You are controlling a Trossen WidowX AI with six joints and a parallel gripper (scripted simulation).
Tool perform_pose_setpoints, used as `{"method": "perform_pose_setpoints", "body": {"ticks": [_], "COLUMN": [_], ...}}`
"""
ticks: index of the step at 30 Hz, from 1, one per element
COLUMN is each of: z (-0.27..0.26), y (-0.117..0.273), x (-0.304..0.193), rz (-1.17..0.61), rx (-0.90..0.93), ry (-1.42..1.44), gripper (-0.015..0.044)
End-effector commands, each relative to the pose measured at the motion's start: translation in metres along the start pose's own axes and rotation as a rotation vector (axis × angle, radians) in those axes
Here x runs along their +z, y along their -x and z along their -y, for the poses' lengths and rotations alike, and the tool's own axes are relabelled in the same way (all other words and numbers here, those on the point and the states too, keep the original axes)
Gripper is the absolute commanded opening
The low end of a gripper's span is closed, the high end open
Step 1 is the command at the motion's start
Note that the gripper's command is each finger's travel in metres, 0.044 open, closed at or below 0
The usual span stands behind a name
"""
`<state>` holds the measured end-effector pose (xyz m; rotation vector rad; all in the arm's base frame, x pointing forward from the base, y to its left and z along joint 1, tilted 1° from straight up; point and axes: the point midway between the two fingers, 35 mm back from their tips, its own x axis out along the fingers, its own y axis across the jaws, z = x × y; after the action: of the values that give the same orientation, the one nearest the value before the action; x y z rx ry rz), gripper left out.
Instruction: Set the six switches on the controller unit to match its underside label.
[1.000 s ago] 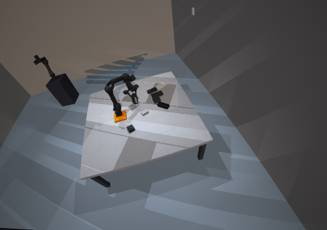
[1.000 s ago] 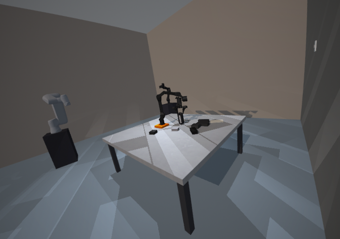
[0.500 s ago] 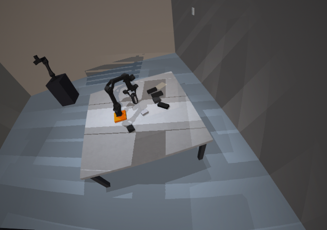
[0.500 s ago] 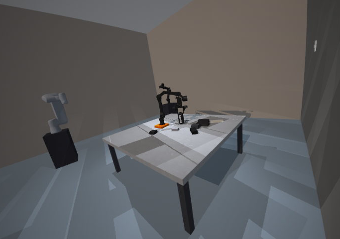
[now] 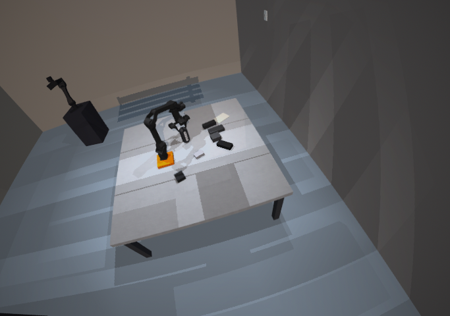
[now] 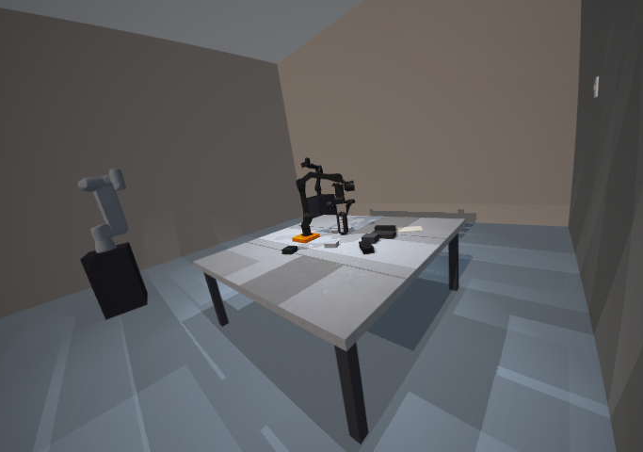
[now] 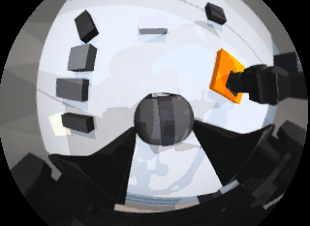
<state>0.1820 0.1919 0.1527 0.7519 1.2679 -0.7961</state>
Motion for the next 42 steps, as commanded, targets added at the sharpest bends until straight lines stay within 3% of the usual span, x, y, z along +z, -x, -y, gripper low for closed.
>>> {"method": "perform_pose_setpoints", "body": {"ticks": [1, 42], "z": [-0.001, -0.001], "y": [-0.001, -0.003], "x": [-0.005, -0.035], "rz": [-0.018, -0.119], "rx": [-0.003, -0.003], "ry": [-0.004, -0.005], "gripper": [0.0338, 0.0338]}}
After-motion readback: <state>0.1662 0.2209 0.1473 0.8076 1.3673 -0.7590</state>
